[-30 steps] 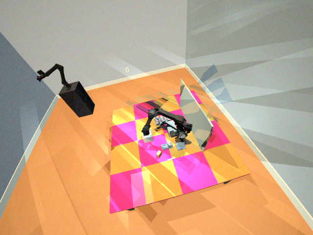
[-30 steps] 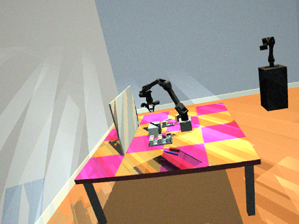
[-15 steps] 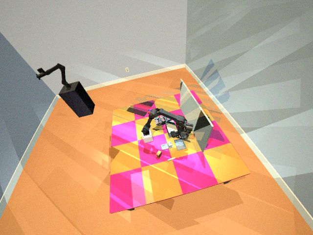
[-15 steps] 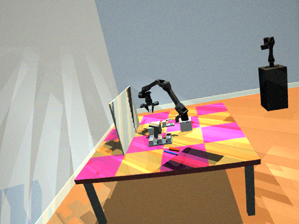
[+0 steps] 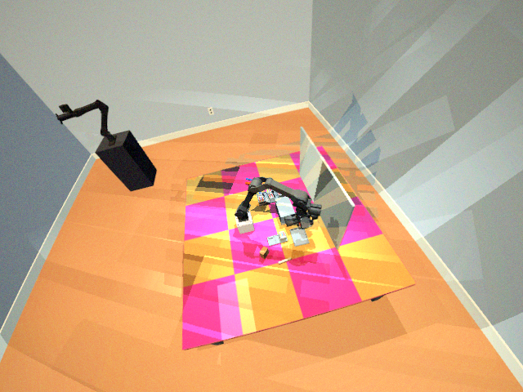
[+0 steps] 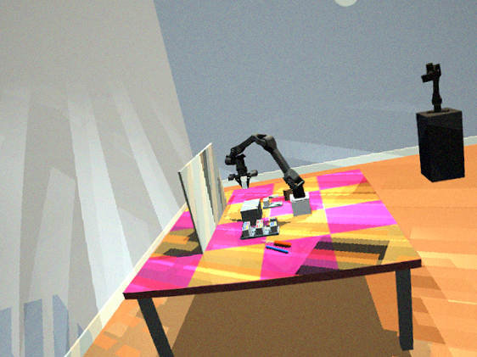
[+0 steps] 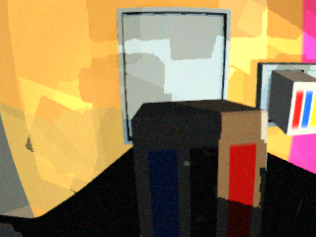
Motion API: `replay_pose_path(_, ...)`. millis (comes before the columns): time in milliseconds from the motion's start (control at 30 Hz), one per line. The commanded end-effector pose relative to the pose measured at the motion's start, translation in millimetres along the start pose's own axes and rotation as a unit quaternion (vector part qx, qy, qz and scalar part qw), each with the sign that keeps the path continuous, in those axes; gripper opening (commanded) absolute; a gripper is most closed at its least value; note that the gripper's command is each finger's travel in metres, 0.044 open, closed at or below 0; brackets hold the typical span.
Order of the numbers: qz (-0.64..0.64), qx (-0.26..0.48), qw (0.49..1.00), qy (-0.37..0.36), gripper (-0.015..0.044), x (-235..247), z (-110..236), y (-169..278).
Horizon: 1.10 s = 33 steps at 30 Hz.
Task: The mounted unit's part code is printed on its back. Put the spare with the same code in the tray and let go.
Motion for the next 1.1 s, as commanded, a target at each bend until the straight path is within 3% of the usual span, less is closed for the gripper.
replay_pose_path(0,-0.002,0.001,1.000,0.001,0.0000,0,-6,0)
replay_pose_path(1067,-0.002,0.001,1.000,0.001,0.0000,2,-42,-1)
Point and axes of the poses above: the point midway between the two fingers, 35 mm back from their tips, its own z axis back along the fingers, its own x axis across the jaws, y = z × x, the point moved 2 cm from there along z, back along the fingers, and after that the axes turned 6 degrees about z, right-handed, at the moved point
